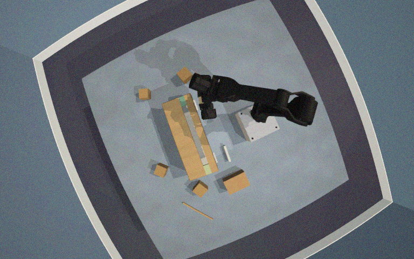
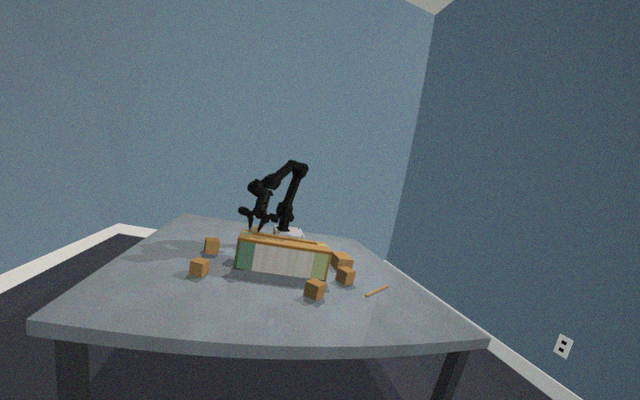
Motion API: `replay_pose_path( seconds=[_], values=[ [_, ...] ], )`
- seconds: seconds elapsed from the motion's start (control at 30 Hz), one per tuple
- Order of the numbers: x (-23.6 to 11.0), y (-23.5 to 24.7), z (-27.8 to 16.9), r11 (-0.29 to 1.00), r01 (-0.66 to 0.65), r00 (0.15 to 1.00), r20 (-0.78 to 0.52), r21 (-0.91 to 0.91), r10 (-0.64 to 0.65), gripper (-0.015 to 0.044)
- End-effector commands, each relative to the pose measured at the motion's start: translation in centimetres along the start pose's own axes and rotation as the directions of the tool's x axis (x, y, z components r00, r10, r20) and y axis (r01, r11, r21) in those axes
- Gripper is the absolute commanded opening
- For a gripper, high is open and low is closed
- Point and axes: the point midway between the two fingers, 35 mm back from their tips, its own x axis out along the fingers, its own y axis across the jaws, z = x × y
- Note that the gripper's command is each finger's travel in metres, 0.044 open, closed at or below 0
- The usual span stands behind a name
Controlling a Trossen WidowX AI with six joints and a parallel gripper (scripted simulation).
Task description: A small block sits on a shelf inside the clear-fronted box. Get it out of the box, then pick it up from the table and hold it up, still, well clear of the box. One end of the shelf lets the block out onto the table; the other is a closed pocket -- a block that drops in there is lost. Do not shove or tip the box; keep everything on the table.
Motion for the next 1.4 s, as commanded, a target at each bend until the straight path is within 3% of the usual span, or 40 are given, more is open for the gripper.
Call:
replay_pose_path(
  seconds=[0.0, 0.47, 1.37],
  values=[
    [-1.2, -0.5, -0.5, 0.999, -0.030, 0.999, -0.016, 0.041, 0.031, 0.0000],
    [-5.5, -2.9, -1.0, 0.970, -0.085, 0.992, -0.073, 0.227, 0.104, 0.0000],
    [-5.6, -2.9, -1.0, 0.970, -0.085, 0.992, -0.074, 0.230, 0.105, 0.0000]
  ],
)
